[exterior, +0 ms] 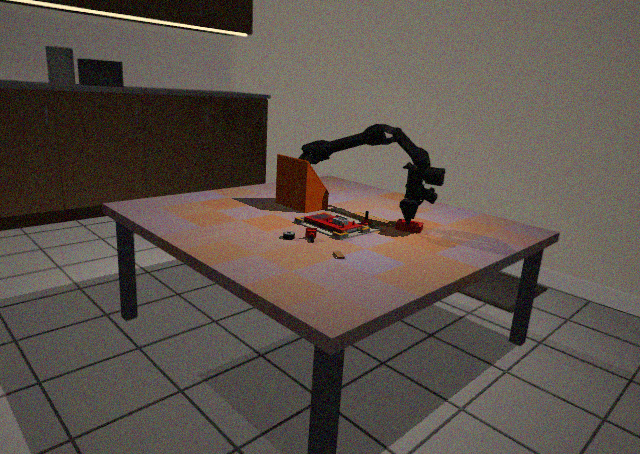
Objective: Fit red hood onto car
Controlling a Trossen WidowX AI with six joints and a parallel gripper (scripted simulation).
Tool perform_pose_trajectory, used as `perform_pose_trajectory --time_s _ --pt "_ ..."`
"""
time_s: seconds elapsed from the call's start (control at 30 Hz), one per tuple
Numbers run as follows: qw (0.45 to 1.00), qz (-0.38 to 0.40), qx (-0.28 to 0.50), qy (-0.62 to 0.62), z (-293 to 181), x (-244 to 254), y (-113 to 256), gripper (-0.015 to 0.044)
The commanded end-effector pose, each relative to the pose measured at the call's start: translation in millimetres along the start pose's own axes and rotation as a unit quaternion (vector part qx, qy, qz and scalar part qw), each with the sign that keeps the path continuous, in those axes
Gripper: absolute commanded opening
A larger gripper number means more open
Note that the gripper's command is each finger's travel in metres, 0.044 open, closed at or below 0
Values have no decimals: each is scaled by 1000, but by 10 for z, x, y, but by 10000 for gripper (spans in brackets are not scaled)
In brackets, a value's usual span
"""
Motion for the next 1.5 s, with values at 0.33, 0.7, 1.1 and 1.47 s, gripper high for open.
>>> perform_pose_trajectory --time_s 0.33,0.7,1.1,1.47 --pt "1000 -1 2 -4 -12 -10 -74 440" --pt "1000 -1 2 -4 -12 -9 -128 440" --pt "1000 -1 2 -4 -12 -9 -187 440" --pt "1000 0 0 0 -1 -1 -185 328"
Point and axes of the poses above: the point midway between the two fingers, 35 mm back from their tips, its own y axis back along the fingers, its own x axis across the jaws, z = x × y, the point moved 3 cm from there along y, back along the fingers, and after that the axes turned 4 degrees about y, right-handed, at the moved point
